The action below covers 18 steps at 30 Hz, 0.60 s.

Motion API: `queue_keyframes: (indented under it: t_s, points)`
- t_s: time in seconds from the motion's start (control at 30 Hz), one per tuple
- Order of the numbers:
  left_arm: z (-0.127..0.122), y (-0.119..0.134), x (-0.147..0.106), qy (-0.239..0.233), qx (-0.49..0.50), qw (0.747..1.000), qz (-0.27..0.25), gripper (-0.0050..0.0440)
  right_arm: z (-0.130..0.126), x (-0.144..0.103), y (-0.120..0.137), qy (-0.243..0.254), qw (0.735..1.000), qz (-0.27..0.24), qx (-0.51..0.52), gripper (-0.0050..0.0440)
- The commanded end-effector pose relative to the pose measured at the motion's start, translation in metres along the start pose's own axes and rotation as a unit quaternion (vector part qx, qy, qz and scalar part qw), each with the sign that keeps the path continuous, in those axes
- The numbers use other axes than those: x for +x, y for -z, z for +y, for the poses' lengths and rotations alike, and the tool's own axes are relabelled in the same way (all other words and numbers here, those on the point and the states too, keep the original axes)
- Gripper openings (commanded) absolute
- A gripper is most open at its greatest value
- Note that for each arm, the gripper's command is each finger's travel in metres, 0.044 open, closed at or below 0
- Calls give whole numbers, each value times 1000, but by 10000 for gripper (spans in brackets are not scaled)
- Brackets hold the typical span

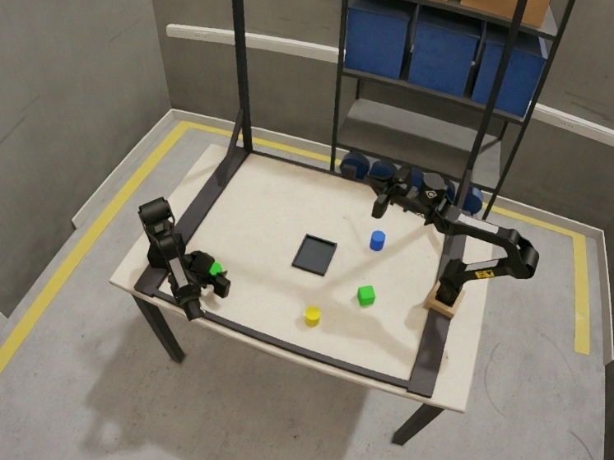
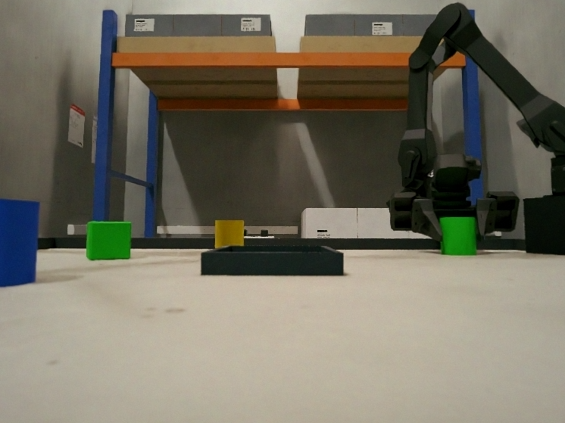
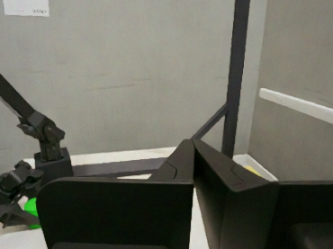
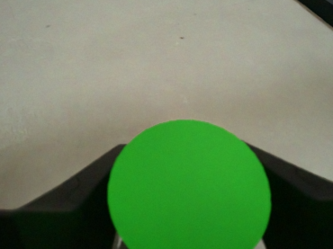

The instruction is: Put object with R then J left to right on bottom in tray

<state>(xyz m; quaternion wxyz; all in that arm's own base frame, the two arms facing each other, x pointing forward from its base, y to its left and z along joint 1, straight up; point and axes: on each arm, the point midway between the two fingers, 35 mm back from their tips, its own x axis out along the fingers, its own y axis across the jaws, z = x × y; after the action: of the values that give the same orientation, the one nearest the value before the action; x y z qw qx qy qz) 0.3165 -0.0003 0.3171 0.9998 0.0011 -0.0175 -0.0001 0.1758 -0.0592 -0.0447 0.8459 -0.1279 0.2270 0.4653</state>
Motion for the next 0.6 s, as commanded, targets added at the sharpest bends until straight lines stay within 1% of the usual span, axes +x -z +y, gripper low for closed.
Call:
queue_keyframes:
  t_s: [0.0,0.17,0.33,0.57]
  points:
    - [0,-6,-1,0,-1,1000,-8,-50,-2,-1,-2,3,1000,1,-3,220]
    - [0,-6,-1,0,-1,1000,-8,-50,-2,-1,-2,3,1000,1,-3,187]
    - [0,-6,-1,0,-1,1000,-8,-50,0,0,-3,2,1000,-1,0,187]
    - [0,-6,-1,0,-1,1000,-8,-50,-5,-11,-17,6,1000,2,-5,187]
